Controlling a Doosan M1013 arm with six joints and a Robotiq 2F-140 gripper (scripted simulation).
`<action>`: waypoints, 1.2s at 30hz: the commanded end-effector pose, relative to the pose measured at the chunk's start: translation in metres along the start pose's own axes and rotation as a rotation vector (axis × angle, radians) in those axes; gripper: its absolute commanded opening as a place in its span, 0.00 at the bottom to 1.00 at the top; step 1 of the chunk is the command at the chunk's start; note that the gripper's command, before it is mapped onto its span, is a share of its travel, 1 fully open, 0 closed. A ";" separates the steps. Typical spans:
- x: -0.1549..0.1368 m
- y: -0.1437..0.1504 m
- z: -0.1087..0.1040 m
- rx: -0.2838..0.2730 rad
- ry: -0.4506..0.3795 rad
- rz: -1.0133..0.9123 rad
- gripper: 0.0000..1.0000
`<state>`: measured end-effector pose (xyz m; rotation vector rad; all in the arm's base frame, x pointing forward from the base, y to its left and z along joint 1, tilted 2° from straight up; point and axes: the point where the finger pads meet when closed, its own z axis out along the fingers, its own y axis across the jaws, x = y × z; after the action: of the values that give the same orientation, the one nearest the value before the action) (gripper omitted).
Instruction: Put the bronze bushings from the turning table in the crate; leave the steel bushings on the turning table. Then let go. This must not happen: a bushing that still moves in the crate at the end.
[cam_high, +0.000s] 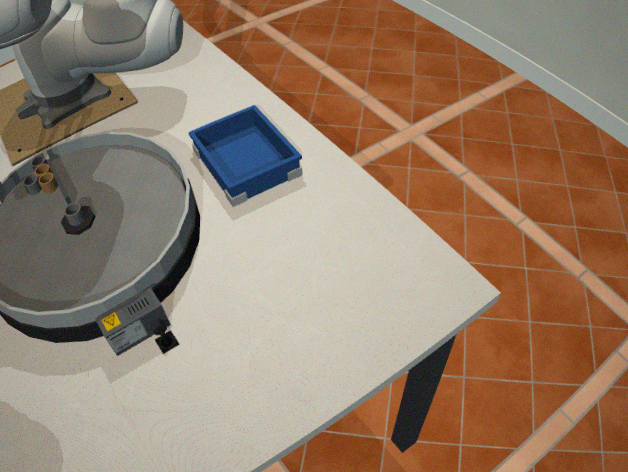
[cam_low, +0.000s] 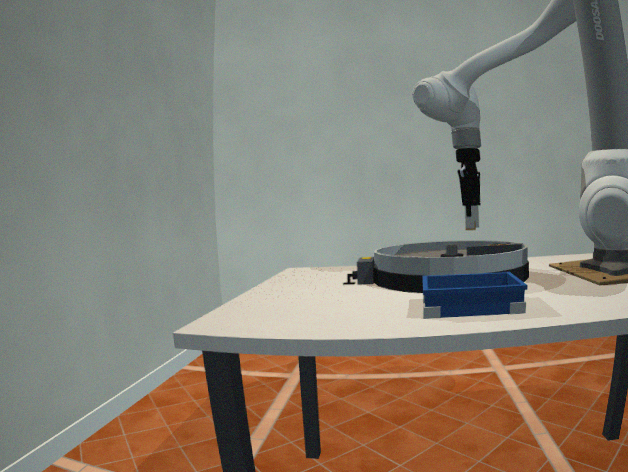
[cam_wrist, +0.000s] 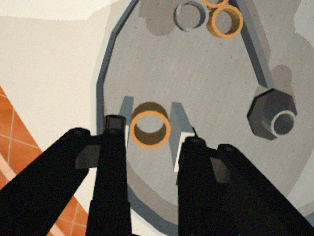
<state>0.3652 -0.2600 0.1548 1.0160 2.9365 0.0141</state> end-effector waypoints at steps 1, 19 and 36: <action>0.001 0.002 0.000 0.000 0.000 0.000 0.00; 0.034 0.083 0.000 0.000 0.000 0.000 0.00; 0.093 0.228 0.000 0.000 0.000 0.000 0.00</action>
<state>0.4225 -0.0527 0.1565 1.0121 2.9373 0.0223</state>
